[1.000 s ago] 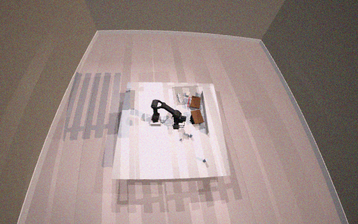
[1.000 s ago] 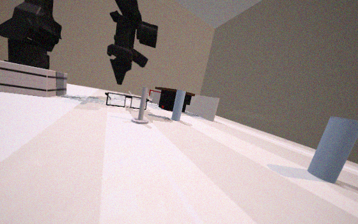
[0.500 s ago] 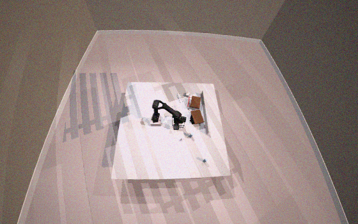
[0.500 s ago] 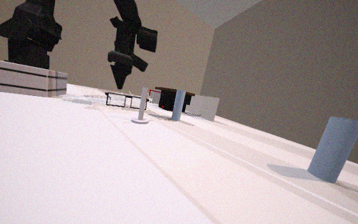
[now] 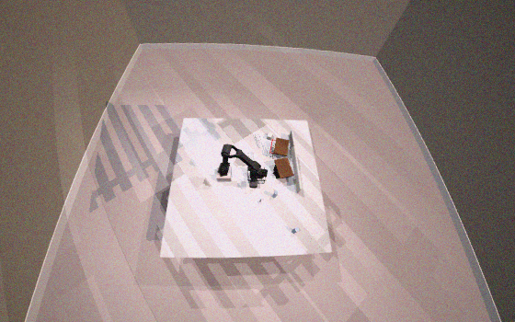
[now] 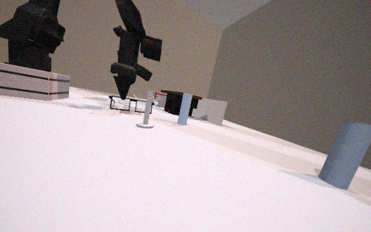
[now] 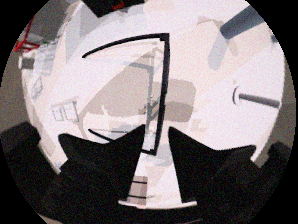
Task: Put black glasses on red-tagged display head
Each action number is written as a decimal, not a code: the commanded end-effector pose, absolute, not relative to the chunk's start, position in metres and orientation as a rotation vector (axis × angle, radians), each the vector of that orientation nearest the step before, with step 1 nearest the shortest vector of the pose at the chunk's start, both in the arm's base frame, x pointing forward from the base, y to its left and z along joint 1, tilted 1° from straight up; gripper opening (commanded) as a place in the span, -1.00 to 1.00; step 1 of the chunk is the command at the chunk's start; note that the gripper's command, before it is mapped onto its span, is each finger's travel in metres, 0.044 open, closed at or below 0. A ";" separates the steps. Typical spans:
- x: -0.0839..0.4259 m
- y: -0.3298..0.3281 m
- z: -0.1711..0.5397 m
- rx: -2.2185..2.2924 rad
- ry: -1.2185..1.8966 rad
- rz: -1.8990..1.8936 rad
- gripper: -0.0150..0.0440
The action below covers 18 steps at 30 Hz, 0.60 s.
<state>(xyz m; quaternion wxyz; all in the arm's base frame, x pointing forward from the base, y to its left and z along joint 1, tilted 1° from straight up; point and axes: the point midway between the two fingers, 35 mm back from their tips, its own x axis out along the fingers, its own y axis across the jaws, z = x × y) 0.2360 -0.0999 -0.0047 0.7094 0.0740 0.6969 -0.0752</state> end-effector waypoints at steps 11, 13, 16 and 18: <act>0.233 -0.098 -0.024 0.164 1.553 -0.160 -0.02; 0.234 -0.099 -0.021 0.165 1.549 -0.166 -0.13; 0.234 -0.099 -0.021 0.165 1.549 -0.166 -0.20; 0.234 -0.099 -0.021 0.165 1.549 -0.166 -0.24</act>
